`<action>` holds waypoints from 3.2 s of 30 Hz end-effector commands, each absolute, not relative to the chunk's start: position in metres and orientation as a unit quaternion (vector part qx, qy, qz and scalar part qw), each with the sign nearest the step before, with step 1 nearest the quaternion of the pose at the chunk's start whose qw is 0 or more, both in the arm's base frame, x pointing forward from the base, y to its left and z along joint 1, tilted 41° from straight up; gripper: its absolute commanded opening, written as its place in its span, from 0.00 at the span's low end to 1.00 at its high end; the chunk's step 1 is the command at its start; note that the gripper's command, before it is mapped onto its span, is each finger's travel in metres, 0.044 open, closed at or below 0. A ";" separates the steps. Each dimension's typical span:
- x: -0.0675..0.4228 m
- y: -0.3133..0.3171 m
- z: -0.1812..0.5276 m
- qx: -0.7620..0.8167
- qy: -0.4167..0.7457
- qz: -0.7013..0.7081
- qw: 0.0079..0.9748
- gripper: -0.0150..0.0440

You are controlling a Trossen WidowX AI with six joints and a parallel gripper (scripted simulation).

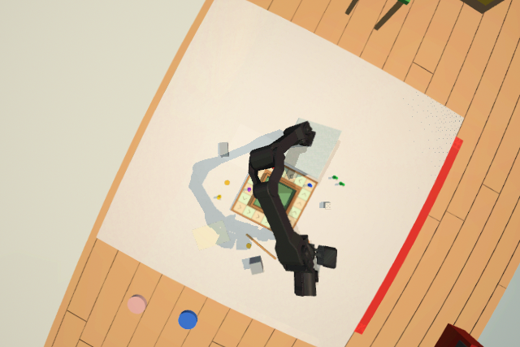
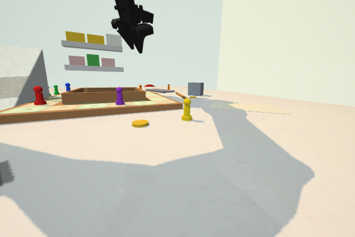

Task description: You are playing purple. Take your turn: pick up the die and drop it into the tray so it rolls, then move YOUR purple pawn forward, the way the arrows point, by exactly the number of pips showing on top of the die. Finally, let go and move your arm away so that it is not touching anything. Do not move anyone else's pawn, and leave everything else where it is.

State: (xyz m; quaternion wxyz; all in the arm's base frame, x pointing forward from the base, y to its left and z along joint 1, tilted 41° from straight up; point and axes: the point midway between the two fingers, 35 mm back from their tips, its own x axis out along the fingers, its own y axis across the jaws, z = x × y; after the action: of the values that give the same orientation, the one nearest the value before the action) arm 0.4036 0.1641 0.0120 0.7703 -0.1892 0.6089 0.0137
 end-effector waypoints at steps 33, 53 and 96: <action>0.242 0.159 -0.129 -0.338 0.723 -0.116 0.592 0.72; 0.240 0.140 -0.150 -0.337 0.723 -0.116 0.592 0.68; 0.268 0.199 -0.042 -0.366 0.728 -0.074 0.575 0.25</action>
State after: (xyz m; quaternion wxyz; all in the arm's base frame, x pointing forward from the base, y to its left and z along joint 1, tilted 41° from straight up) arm 0.2605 0.2104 -0.0504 0.5827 -0.3541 0.7260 -0.0895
